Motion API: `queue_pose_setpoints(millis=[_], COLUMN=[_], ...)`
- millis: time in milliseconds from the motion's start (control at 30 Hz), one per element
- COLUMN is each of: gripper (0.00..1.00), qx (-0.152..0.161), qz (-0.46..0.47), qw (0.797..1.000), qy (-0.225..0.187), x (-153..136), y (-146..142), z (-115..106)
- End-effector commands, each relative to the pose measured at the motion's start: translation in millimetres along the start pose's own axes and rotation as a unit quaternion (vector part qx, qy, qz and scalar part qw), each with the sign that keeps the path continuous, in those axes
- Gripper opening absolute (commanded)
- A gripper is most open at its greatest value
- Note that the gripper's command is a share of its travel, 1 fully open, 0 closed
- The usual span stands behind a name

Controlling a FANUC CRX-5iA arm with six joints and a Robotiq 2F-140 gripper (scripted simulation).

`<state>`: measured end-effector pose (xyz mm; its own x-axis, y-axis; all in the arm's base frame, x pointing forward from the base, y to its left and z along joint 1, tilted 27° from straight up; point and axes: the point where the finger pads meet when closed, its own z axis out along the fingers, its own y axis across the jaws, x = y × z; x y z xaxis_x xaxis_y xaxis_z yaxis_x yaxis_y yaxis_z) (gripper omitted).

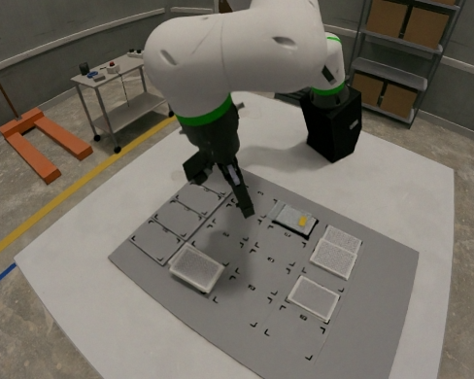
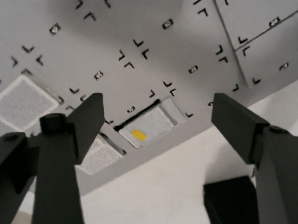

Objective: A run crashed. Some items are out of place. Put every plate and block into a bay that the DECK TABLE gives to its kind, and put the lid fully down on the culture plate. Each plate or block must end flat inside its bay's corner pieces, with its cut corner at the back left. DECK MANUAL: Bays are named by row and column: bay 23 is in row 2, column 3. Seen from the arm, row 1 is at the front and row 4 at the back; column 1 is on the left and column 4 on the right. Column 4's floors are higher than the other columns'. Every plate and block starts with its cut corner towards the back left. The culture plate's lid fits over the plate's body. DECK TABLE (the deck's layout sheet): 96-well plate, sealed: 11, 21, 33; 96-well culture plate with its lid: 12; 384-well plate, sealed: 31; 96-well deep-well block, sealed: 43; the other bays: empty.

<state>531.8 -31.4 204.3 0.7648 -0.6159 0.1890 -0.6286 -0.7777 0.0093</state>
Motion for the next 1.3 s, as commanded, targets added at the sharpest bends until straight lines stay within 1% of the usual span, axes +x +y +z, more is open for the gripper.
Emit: queue_pose_setpoints(millis=[0,100,167,233,367,433,667,733,833,900,1033,1267], gripper=[0.70,0.70,0.70,0.70,0.70,0.70,0.70,0.70,0.70,0.70,0.70,0.70], qx=[0.001,0.007,0.007,0.012,0.025,0.030,0.063,0.063,0.080,0.089,0.111,0.111], qz=[0.073,0.120,0.120,0.151,0.213,0.233,0.335,0.335,0.378,0.400,0.450,0.450], qw=[0.997,0.992,0.992,0.987,0.974,0.969,0.936,0.936,0.917,0.907,0.881,0.881], qy=[0.031,0.045,0.045,0.054,0.071,0.075,0.093,0.093,0.095,0.096,0.092,0.092], x=[4.9,7.9,7.9,9.5,10.6,10.7,7.8,7.8,3.3,2.5,-4.7,-4.7], y=[-0.5,-1.3,-1.3,-2.3,-4.2,-4.5,-10.9,-10.9,-15.1,-15.8,-20.7,-20.7], z=[12.0,23.7,23.7,32.3,43.7,45.2,68.4,68.4,80.3,82.0,93.9,93.9])
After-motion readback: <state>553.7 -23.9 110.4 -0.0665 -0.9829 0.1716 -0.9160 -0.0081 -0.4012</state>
